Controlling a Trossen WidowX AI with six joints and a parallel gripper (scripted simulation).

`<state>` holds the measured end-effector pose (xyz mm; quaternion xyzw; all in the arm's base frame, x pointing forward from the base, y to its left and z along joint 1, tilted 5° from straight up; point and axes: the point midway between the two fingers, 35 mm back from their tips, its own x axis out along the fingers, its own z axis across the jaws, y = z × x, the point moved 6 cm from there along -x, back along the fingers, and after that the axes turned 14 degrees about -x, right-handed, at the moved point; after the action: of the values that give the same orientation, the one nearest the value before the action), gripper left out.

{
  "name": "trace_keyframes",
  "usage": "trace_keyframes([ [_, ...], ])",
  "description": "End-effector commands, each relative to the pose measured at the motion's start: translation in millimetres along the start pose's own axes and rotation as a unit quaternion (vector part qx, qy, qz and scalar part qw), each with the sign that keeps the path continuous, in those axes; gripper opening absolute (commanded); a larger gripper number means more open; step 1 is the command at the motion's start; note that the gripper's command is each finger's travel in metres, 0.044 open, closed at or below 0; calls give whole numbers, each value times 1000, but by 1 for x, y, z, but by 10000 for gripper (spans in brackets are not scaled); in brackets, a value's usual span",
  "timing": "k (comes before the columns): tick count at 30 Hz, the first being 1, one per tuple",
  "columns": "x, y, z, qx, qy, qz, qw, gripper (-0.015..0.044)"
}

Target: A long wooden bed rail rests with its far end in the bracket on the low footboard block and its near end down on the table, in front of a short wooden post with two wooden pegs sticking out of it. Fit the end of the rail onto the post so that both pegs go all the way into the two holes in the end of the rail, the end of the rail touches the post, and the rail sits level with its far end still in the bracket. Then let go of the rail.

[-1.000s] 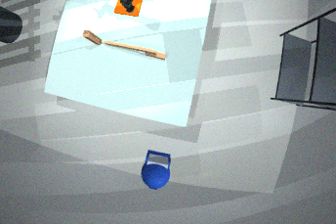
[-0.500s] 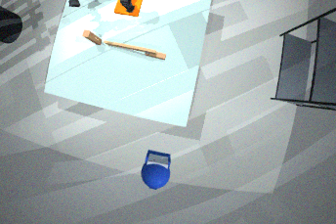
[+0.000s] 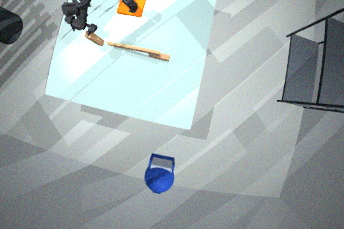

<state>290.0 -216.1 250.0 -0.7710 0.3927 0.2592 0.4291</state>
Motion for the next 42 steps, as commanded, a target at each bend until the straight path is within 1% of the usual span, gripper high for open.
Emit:
trace_keyframes([
  [1,13,-16,26,-87,-53,5,995,440],
  [3,23,-23,52,-189,-112,18,975,440],
  [6,34,-31,92,-345,-203,25,916,440],
  [8,38,-34,119,-441,-262,20,858,440],
  [11,42,-38,155,-569,-346,1,746,440],
  [12,43,-39,163,-601,-368,-7,710,440],
  [13,44,-40,169,-619,-381,-12,687,440],
  [14,44,-40,170,-624,-385,-14,679,440],
  [22,45,-40,171,-624,-385,-14,679,440],
  [42,69,-26,188,-624,-385,-14,679,440],
])
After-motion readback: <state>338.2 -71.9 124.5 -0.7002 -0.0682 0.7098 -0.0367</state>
